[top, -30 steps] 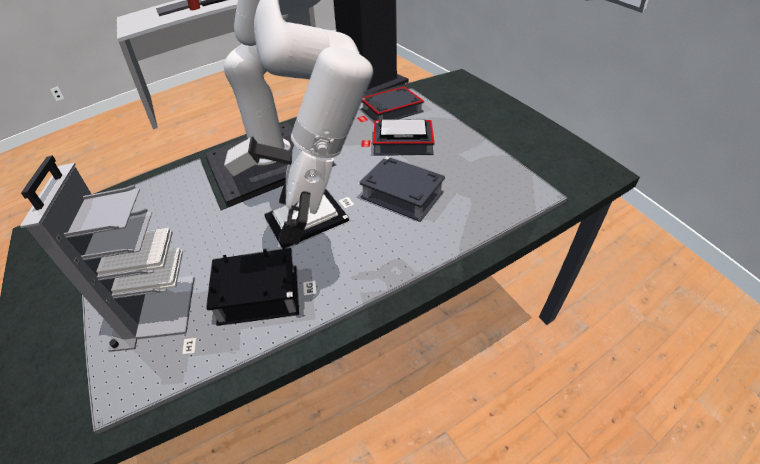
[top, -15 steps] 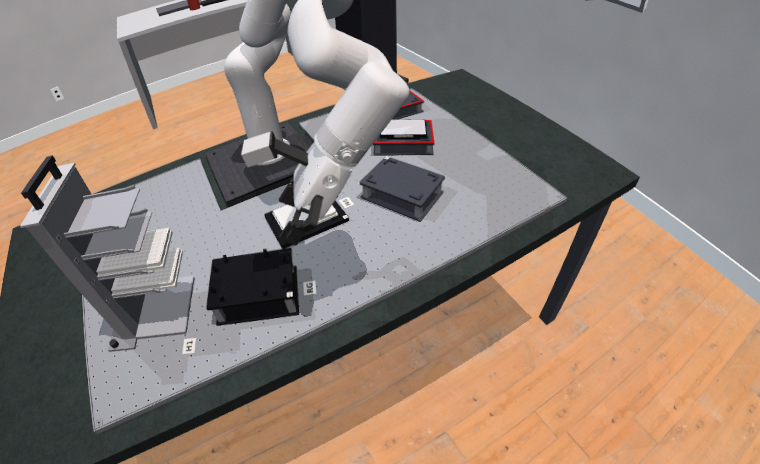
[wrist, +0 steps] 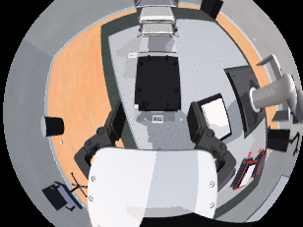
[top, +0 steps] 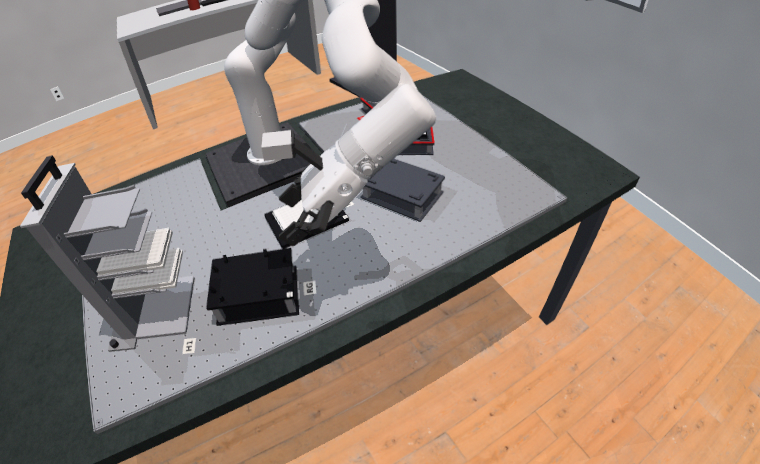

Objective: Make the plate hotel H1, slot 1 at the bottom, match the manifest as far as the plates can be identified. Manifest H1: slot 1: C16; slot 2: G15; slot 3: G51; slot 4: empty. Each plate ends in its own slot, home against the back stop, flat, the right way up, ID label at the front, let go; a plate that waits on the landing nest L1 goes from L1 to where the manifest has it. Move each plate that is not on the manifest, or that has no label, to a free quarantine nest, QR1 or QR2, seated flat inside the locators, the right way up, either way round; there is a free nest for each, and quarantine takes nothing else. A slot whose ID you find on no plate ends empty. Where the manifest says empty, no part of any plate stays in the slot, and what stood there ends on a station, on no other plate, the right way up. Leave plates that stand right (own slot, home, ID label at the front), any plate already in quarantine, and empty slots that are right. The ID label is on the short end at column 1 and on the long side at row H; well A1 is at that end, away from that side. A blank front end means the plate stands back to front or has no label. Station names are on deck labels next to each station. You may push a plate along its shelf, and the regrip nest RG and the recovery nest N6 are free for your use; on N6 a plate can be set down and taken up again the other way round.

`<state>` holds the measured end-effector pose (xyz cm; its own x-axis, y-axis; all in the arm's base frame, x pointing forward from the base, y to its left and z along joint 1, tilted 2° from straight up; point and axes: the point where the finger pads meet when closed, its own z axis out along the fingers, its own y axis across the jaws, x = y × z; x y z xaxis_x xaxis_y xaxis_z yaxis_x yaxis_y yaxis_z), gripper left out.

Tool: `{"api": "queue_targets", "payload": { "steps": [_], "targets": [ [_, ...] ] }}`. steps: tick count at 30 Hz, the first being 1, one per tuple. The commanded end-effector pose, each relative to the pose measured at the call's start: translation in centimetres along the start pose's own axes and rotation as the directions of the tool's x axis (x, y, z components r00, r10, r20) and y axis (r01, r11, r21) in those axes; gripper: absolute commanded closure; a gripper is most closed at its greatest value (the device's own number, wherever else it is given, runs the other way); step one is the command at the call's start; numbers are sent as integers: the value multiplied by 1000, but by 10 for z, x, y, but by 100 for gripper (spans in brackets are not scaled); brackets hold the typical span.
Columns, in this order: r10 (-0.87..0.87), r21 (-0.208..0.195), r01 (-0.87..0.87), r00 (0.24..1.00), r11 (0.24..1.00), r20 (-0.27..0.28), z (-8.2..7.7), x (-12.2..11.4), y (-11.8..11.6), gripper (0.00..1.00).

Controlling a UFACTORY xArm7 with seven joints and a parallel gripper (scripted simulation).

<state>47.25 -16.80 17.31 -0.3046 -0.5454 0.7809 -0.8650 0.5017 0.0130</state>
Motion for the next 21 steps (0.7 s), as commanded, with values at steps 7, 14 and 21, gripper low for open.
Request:
{"api": "queue_targets", "payload": {
  "steps": [7,14,21],
  "targets": [
    [2,0,-2,984,1000,-177,-1,1,-1,0],
    [2,0,-2,966,1000,-258,-1,1,-1,0],
    [2,0,-2,929,1000,-369,-1,1,-1,0]
  ]
}}
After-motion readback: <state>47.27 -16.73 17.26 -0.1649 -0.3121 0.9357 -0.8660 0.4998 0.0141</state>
